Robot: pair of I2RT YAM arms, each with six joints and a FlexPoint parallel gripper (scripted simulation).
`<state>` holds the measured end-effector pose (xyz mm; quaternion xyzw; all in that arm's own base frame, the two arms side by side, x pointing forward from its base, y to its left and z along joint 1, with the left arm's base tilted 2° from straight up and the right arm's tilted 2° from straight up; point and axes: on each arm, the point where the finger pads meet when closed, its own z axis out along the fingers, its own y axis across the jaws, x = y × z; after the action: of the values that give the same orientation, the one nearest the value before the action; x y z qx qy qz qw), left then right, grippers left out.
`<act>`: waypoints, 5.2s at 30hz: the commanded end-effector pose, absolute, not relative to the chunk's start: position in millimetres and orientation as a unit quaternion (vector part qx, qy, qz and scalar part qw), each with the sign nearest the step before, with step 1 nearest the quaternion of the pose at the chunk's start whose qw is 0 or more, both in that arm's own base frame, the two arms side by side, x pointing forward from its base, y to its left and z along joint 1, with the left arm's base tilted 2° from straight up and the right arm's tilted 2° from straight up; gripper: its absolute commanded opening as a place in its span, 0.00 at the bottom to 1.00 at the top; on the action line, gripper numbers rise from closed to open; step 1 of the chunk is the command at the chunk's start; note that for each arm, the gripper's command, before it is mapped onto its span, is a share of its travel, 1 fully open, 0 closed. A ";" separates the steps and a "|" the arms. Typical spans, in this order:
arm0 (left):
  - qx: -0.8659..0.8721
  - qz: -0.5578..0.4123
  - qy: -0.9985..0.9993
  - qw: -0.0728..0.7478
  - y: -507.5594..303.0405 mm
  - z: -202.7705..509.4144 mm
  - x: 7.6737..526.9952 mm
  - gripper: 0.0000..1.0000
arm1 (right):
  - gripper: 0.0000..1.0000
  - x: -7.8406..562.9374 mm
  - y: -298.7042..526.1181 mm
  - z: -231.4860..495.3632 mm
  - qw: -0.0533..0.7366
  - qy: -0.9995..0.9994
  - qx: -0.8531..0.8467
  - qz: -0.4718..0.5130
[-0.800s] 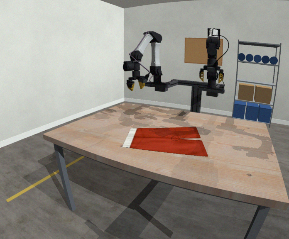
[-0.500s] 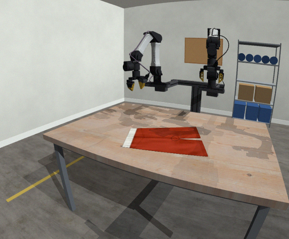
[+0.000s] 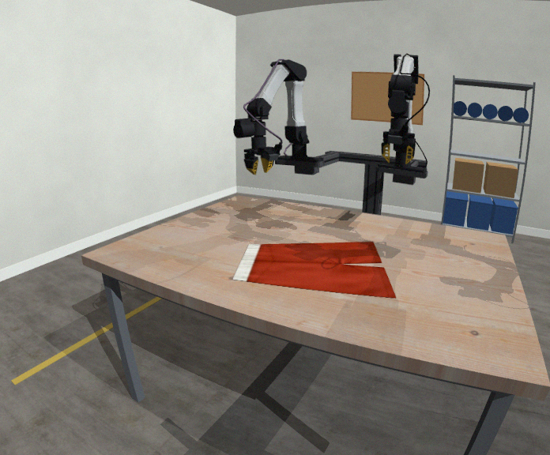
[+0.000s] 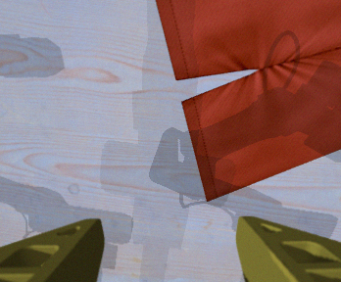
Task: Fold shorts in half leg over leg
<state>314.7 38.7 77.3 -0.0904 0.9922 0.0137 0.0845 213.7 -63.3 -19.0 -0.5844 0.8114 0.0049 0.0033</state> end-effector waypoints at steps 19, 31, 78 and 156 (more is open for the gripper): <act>0.117 0.024 0.988 0.098 -42.9 -33.1 337.5 0.57 | 0.57 287.6 -41.1 -63.6 0.051 0.979 -0.199 -0.020; 0.219 0.030 0.972 0.083 -81.4 -90.3 311.4 0.57 | 0.57 306.3 -22.3 -96.2 0.062 0.998 0.004 -0.008; 0.467 0.038 0.883 0.033 -124.0 -215.3 187.7 0.57 | 0.57 315.2 29.1 -208.1 0.047 0.885 0.461 0.034; 0.463 0.057 0.884 0.035 -111.2 -281.6 197.9 0.37 | 0.37 324.7 39.2 -275.7 0.049 0.886 0.459 0.048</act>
<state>184.6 -117.4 -275.3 0.4748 0.8789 0.0400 0.0220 307.1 27.0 -270.1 0.4668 0.8835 0.0239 0.0318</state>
